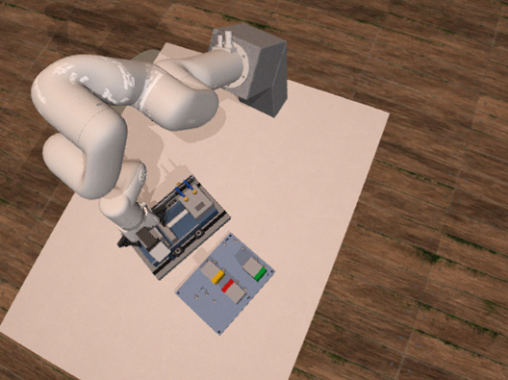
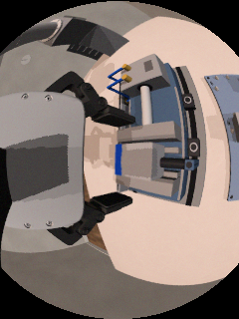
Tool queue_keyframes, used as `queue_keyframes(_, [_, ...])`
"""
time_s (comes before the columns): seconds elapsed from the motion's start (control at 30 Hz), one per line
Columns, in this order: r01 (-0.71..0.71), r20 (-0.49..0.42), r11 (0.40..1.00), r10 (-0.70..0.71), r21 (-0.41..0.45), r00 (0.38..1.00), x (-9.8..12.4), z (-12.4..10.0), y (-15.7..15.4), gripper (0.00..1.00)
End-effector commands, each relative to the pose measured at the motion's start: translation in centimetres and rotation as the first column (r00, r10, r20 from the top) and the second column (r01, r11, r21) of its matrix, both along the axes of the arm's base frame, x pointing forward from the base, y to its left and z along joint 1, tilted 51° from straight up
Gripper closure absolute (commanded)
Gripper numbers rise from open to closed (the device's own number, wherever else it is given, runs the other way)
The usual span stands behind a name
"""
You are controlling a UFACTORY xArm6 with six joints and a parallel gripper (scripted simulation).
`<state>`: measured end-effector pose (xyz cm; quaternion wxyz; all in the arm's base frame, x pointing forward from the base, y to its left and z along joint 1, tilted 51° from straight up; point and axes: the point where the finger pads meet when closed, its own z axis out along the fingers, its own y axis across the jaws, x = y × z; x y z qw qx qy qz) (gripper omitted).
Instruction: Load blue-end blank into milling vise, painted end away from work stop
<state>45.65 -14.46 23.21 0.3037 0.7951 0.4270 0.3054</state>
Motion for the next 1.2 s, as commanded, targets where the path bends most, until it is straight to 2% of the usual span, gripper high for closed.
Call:
queue_keyframes(0.0, [-0.003,0.001,1.000,0.003,0.002,1.000,-0.1,0.2,0.0,0.00])
queue_keyframes(0.9, [-0.004,0.000,1.000,0.004,0.003,1.000,-0.5,0.5,0.1,0.00])
queue_keyframes(1.17, [-0.003,0.001,1.000,0.003,0.001,1.000,-4.0,3.5,1.1,0.00])
